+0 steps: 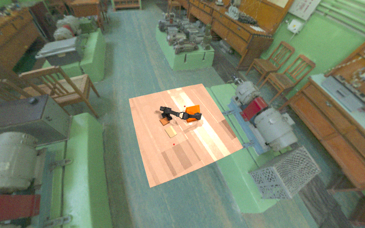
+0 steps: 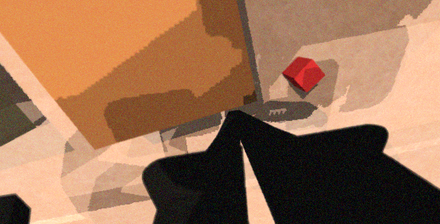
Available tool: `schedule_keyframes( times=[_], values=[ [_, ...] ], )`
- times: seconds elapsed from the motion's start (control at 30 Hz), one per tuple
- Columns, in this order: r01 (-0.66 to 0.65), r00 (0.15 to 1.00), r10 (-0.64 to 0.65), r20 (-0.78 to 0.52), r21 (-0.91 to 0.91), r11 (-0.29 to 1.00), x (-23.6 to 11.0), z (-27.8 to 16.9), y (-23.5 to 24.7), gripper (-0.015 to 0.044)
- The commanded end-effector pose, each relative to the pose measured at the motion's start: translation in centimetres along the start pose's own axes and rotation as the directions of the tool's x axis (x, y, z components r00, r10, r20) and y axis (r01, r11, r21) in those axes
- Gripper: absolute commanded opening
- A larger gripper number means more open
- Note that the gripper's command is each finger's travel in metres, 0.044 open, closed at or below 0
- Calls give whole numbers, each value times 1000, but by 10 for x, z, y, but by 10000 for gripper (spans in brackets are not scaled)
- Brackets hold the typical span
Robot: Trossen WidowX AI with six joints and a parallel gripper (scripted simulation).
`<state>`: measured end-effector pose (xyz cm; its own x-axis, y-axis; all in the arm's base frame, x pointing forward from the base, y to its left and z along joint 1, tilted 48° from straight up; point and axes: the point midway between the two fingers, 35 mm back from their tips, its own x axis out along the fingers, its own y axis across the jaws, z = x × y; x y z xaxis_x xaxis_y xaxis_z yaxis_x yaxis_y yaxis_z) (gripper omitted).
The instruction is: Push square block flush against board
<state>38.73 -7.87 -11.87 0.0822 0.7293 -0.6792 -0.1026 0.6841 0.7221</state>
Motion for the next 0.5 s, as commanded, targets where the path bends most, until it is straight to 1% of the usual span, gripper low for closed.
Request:
schedule_keyframes(
  times=[0.0, 0.47],
  values=[
    [1, 1000, -1, 2, -4, 1000, -1, -6, -1, 0],
    [1, 1000, -1, 2, -3, 1000, 0, -29, -1, 0]
  ],
)
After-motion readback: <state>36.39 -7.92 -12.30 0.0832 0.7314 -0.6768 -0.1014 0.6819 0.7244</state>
